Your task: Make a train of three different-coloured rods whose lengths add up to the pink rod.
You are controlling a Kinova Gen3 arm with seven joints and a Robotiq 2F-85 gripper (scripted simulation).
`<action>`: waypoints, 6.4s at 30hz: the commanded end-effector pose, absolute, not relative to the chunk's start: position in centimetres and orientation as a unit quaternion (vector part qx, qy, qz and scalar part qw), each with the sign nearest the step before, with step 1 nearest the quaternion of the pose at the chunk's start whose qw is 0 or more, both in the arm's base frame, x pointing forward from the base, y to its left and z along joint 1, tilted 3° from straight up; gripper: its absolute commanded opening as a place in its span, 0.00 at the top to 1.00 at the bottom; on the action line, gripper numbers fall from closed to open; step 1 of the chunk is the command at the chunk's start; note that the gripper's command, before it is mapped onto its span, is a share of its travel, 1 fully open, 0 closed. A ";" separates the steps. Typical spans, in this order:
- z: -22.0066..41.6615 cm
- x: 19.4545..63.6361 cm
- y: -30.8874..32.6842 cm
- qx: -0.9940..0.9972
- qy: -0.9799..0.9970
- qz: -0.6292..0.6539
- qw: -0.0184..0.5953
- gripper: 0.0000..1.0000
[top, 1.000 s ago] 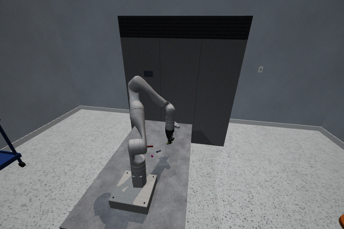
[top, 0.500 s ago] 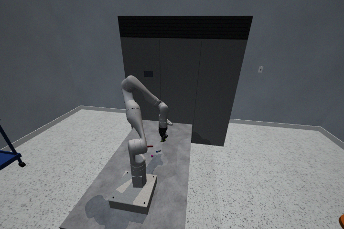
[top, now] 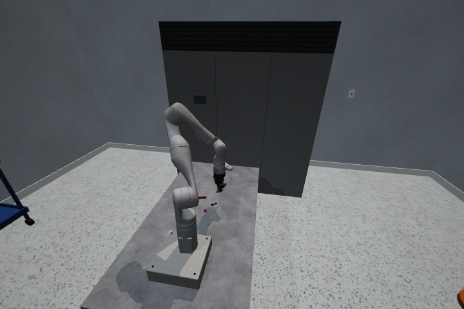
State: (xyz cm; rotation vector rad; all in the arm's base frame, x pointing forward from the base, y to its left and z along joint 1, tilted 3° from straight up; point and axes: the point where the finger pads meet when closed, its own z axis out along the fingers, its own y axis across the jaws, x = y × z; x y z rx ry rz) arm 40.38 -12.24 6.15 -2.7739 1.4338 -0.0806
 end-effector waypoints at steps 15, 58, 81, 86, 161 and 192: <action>0.0 40.4 -12.6 -0.887 0.462 -0.022 0.006 0.95; -1.4 40.4 -12.6 -0.887 0.462 -0.022 0.006 0.95; -2.4 40.5 -12.6 -0.887 0.462 -0.022 0.006 0.95; -2.6 40.5 -12.6 -0.887 0.462 -0.022 0.006 0.95; 0.2 40.4 -12.6 -0.887 0.462 -0.022 0.006 0.76; 6.4 40.1 -12.5 -0.887 0.462 -0.022 0.006 0.00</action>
